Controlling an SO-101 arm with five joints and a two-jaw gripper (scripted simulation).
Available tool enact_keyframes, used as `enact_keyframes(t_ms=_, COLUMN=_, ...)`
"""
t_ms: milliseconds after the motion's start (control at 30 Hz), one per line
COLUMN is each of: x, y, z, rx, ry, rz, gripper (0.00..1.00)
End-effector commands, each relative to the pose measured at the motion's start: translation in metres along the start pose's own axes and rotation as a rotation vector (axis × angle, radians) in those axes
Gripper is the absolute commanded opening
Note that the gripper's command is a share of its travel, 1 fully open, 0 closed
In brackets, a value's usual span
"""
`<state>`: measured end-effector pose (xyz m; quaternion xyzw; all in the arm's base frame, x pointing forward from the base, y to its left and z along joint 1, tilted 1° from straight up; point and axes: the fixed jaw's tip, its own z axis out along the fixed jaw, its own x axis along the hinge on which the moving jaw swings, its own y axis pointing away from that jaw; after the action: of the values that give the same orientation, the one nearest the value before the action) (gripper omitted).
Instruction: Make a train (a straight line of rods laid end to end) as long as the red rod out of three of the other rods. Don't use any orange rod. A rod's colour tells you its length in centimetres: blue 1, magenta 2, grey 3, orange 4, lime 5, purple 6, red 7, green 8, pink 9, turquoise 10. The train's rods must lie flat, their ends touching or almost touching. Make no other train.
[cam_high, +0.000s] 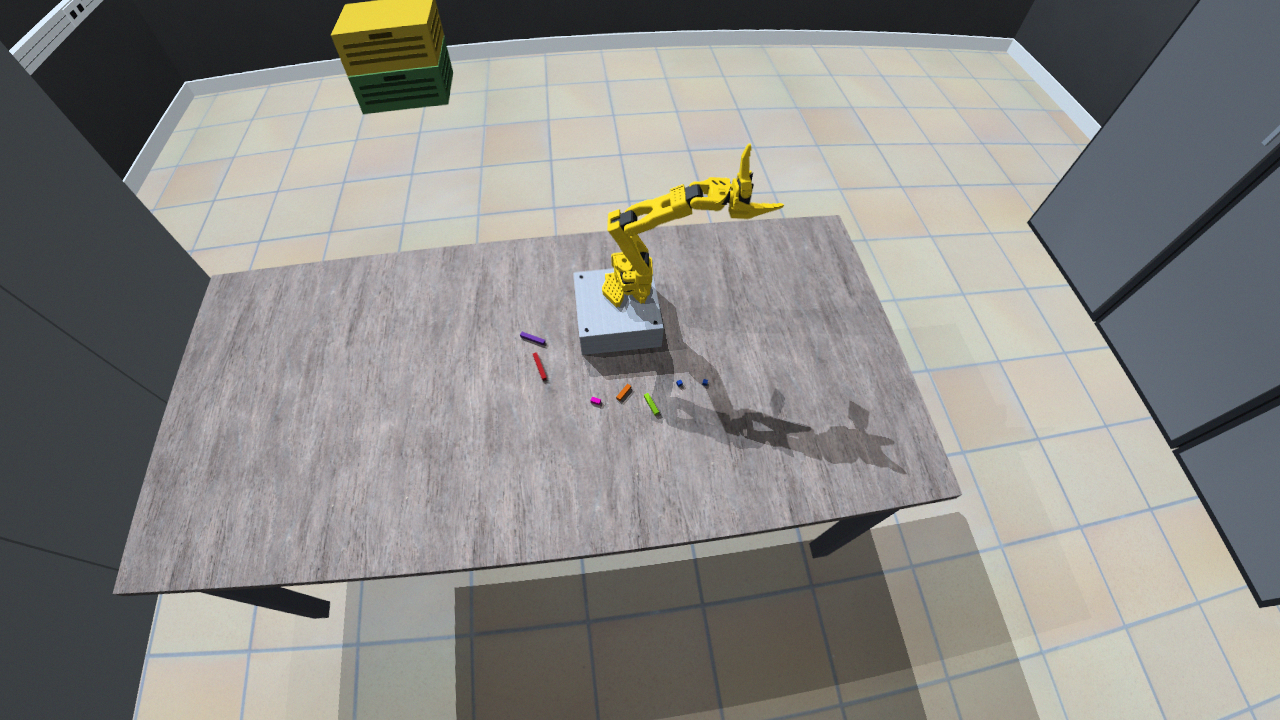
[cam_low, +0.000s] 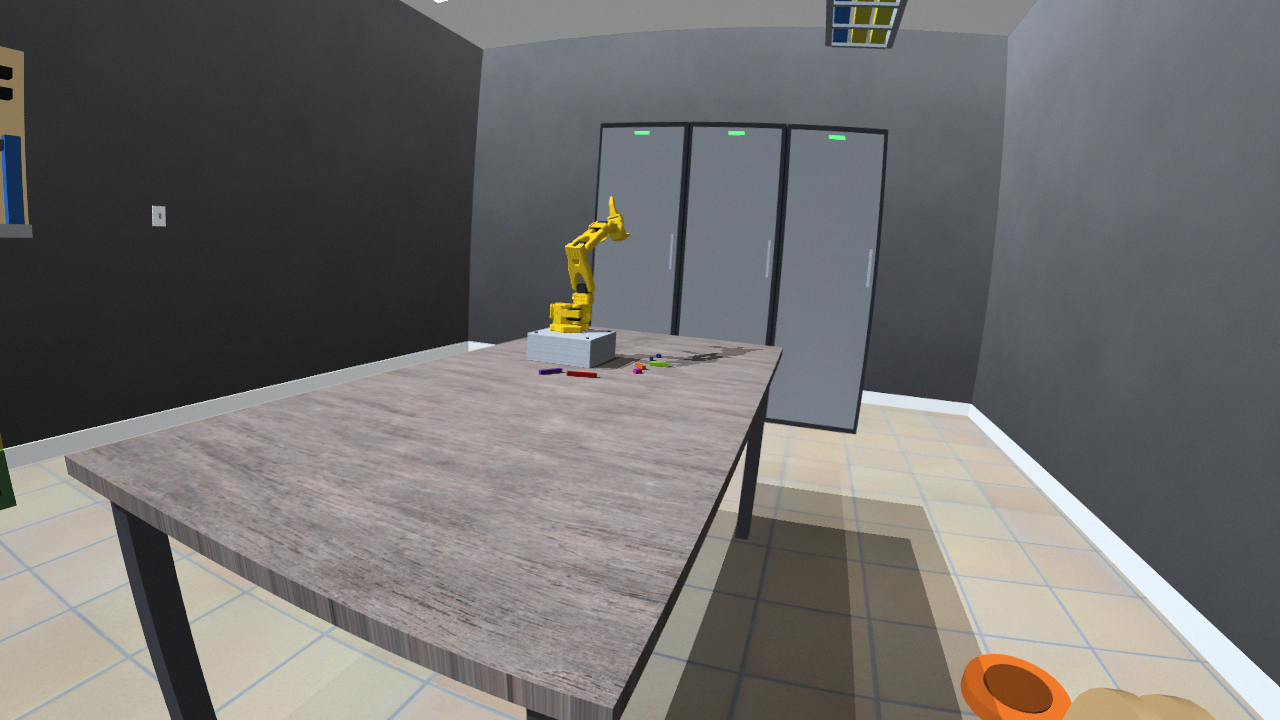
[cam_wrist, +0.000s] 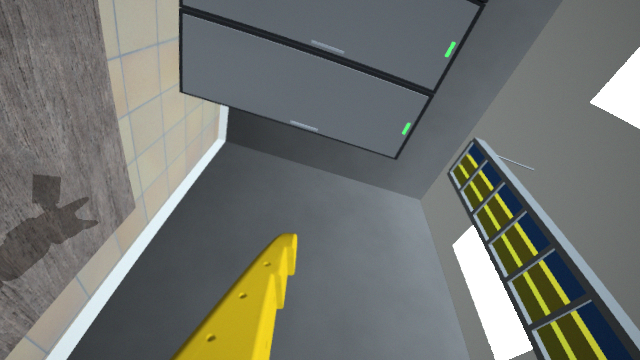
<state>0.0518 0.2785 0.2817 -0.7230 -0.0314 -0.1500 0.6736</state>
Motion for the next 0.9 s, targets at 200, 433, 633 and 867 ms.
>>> enact_keyframes(t_ms=200, x=0.0, y=-0.001, z=-0.001, rx=0.003, ry=0.001, rz=0.001, gripper=1.0)
enact_keyframes(t_ms=433, x=0.0, y=-0.001, z=-0.001, rx=0.003, ry=0.001, rz=0.001, gripper=1.0)
enact_keyframes(t_ms=633, x=0.006, y=0.009, z=-0.001, rx=-0.041, ry=0.018, rz=0.016, gripper=1.0)
enact_keyframes(t_ms=867, x=0.018, y=0.032, z=-0.004, rx=-0.144, ry=0.06, rz=0.056, gripper=1.0)
